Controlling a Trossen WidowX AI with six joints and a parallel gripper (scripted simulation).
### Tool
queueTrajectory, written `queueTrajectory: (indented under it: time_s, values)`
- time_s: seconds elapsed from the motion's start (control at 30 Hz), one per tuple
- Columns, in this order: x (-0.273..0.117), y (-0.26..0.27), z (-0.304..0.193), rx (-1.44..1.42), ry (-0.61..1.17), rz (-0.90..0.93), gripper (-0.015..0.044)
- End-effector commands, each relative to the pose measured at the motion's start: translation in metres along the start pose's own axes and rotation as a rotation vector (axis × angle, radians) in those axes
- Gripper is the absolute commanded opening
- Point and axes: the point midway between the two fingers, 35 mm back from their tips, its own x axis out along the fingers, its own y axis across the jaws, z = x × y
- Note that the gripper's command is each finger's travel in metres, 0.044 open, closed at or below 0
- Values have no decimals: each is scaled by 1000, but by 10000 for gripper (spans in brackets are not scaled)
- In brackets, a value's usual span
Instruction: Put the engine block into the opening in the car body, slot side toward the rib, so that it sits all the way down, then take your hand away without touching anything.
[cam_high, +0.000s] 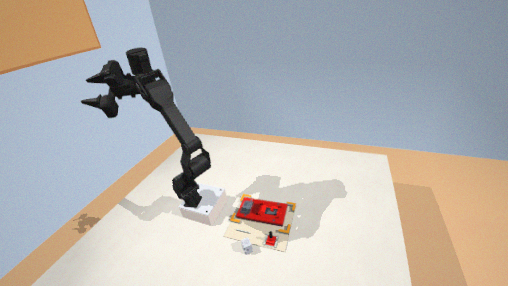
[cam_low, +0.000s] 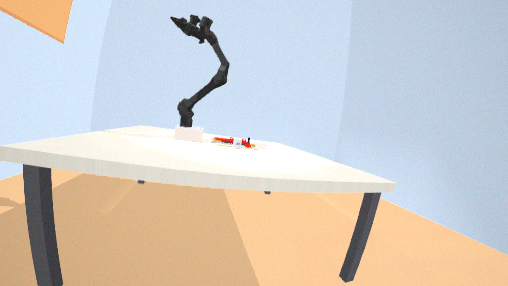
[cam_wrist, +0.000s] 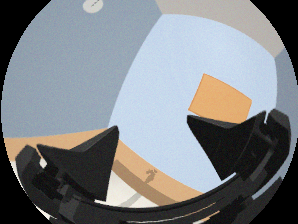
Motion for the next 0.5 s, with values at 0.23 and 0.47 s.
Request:
queueTrajectory:
  time_s: [0.23,0.47]
  values:
    - [6,-23,-22,98,79,-99,440]
    - [8,-54,-50,222,165,-233,440]
